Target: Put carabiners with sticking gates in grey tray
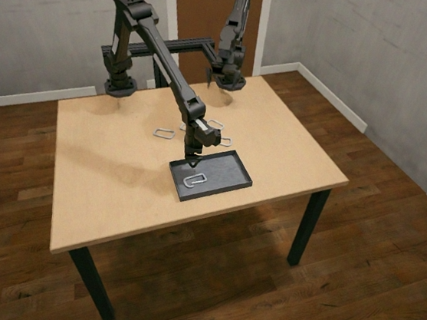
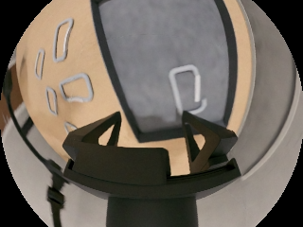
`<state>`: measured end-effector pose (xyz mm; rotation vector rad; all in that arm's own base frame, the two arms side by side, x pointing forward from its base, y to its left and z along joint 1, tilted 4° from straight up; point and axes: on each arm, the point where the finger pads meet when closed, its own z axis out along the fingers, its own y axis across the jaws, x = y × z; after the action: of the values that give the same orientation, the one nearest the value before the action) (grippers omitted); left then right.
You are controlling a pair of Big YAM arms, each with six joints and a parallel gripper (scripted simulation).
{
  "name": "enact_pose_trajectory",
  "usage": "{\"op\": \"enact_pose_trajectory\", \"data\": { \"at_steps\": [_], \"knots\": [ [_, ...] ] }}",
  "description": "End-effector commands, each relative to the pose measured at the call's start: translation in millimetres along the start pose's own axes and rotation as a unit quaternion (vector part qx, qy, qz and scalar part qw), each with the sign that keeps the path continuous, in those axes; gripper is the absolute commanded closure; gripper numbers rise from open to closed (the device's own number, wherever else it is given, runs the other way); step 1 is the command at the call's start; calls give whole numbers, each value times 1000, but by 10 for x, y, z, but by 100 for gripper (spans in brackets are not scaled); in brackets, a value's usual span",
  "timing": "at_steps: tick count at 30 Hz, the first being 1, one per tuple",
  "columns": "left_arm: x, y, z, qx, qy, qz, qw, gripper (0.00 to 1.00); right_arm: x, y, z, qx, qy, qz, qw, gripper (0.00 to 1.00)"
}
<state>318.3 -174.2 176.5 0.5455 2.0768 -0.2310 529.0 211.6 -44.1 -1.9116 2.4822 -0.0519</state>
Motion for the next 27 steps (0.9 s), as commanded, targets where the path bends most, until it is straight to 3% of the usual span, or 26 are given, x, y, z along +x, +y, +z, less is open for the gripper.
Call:
{"op": "enact_pose_trajectory", "data": {
  "at_steps": [1,11,13,16,27],
  "knots": [
    [-459,366,155,-36,-18,-27,999,0,-172,77,-216,28,-23,115,993,17],
    [-412,1093,398,-98,14,-73,992,0,-234,434,-133,25,-34,294,955,17],
    [-412,1093,398,-98,14,-73,992,0,-234,434,-133,25,-34,294,955,17],
    [-383,1280,444,-112,21,-83,990,0,-245,531,-111,23,-37,349,936,17],
    [-188,2069,572,-168,51,-131,976,0,-261,992,2,13,-47,549,834,17]
  ]
}}
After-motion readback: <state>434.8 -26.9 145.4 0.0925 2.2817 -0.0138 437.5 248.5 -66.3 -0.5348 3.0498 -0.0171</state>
